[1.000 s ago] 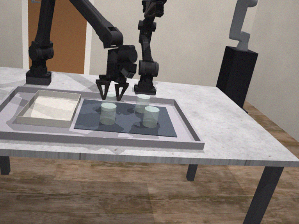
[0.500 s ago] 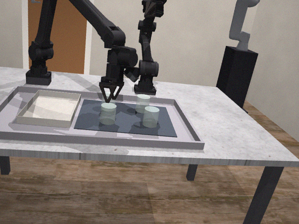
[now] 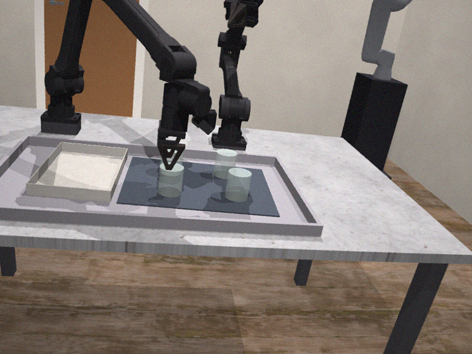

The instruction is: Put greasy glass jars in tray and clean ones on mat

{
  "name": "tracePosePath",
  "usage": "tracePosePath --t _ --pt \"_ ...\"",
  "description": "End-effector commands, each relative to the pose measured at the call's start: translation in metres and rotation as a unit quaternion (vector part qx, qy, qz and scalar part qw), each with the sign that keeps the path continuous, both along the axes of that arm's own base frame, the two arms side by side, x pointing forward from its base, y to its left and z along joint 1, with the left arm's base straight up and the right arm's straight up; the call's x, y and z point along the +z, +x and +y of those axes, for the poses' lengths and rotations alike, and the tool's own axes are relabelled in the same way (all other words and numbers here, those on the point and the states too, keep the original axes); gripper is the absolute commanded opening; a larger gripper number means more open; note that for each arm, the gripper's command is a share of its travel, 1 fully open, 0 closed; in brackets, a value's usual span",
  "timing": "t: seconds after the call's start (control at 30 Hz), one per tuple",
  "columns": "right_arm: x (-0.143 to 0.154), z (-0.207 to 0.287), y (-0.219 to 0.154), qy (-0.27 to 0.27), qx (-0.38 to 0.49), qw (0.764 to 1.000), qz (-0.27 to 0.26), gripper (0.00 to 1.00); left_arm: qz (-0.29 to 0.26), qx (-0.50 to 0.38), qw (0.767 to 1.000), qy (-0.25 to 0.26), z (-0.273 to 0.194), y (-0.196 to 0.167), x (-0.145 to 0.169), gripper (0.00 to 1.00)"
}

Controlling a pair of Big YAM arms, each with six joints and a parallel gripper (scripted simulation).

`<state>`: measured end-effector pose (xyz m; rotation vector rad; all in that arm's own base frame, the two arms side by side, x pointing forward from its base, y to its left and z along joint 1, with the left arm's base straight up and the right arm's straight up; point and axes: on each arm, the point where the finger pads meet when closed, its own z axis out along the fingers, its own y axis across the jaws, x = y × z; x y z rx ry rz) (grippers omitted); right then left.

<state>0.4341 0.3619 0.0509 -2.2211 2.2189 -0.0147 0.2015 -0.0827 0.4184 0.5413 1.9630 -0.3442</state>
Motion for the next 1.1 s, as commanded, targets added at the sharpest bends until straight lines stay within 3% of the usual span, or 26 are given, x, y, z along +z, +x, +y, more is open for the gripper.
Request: tracePosePath --t 0.0,0.17,0.43,0.57,0.93,1.07 --pt "0.006 0.015 0.015 0.008 0.021 1.000 0.000 0.89 -0.007 -0.004 1.000 0.000 -0.002 -0.003 0.011 0.00" --pt "-0.022 0.024 0.011 0.006 0.028 1.000 0.002 0.89 -0.007 -0.004 1.000 0.000 -0.002 -0.003 0.011 0.00" --pt "-0.021 0.035 0.022 0.010 0.028 1.000 -0.004 0.86 -0.007 -0.004 1.000 0.000 -0.002 -0.003 0.011 0.00" --pt "-0.002 0.019 0.019 0.019 0.026 0.999 -0.015 0.78 -0.007 -0.004 1.000 0.000 -0.002 -0.003 0.011 0.00" --pt "-0.004 0.019 0.015 0.016 0.024 1.000 -0.011 0.54 -0.007 -0.004 1.000 0.000 -0.002 -0.003 0.011 0.00" --pt "-0.004 0.018 0.014 0.014 0.024 1.000 -0.008 0.59 -0.007 -0.004 1.000 0.000 -0.002 -0.003 0.011 0.00"
